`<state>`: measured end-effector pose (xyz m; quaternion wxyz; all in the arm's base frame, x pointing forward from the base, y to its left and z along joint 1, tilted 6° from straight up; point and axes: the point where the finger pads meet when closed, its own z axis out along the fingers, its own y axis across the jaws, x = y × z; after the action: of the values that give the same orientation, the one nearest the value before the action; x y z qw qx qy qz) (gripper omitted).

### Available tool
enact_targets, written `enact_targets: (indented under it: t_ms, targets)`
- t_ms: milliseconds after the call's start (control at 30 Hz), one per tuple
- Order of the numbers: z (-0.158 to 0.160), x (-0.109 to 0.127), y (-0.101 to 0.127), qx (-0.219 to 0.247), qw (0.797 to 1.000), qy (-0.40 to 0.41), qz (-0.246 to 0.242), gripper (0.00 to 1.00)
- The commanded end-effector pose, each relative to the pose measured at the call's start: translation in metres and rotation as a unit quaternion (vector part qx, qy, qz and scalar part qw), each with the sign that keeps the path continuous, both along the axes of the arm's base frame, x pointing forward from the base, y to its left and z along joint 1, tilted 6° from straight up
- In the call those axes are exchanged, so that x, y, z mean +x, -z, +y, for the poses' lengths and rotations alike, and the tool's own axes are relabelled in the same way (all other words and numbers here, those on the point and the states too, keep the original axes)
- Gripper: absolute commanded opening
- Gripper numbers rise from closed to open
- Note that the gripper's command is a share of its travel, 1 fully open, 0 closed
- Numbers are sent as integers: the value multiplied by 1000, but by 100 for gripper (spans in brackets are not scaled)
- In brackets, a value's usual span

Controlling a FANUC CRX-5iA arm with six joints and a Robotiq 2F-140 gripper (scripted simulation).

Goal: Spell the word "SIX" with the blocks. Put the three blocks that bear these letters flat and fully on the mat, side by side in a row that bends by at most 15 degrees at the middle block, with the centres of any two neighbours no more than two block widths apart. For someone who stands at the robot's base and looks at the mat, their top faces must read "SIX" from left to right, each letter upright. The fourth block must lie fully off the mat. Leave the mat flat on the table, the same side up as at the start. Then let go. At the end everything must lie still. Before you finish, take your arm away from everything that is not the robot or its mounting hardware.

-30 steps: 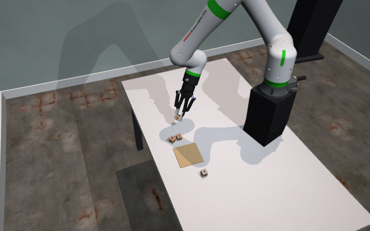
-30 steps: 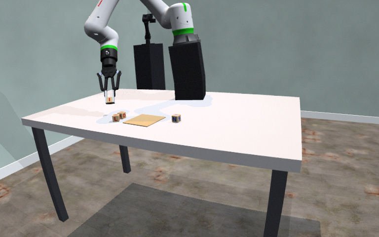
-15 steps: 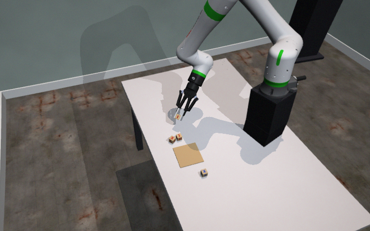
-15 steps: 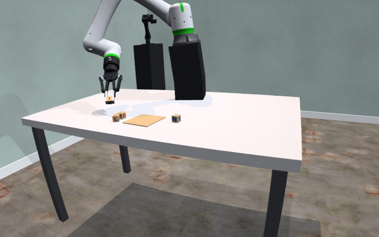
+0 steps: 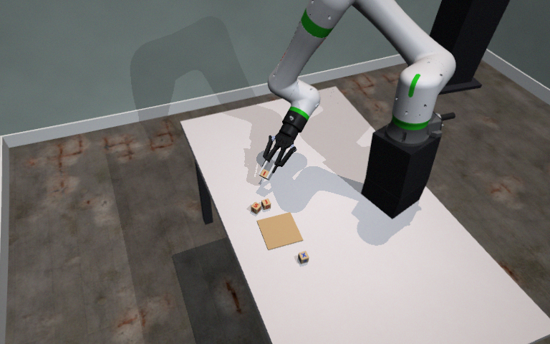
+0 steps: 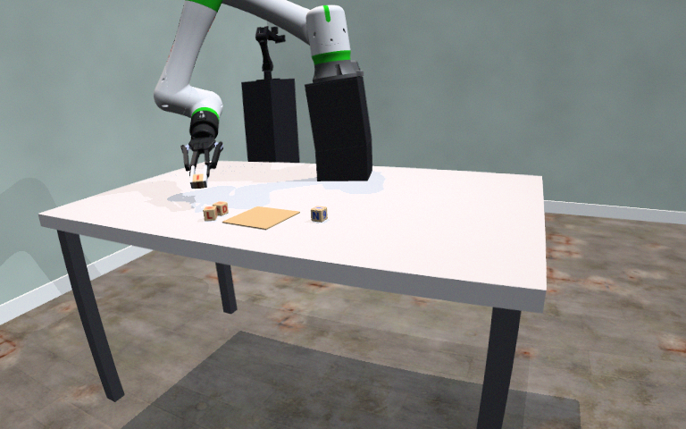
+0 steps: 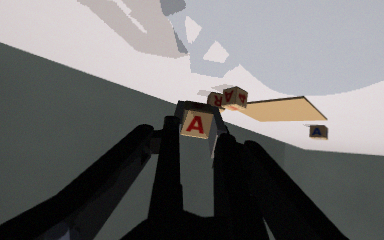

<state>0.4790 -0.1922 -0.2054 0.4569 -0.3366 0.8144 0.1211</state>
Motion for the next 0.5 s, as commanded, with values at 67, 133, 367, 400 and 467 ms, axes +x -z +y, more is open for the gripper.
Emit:
enact_targets:
  t_ms: [67, 133, 367, 400, 467]
  targets:
    - [0, 0, 5, 3, 1000, -3, 5, 16]
    - [0, 0, 10, 3, 1000, -3, 5, 16]
    - [-1, 0, 34, 3, 1000, -3, 5, 16]
    - [-1, 0, 37, 3, 1000, -3, 5, 16]
    - [-2, -1, 42, 3, 1000, -3, 5, 16]
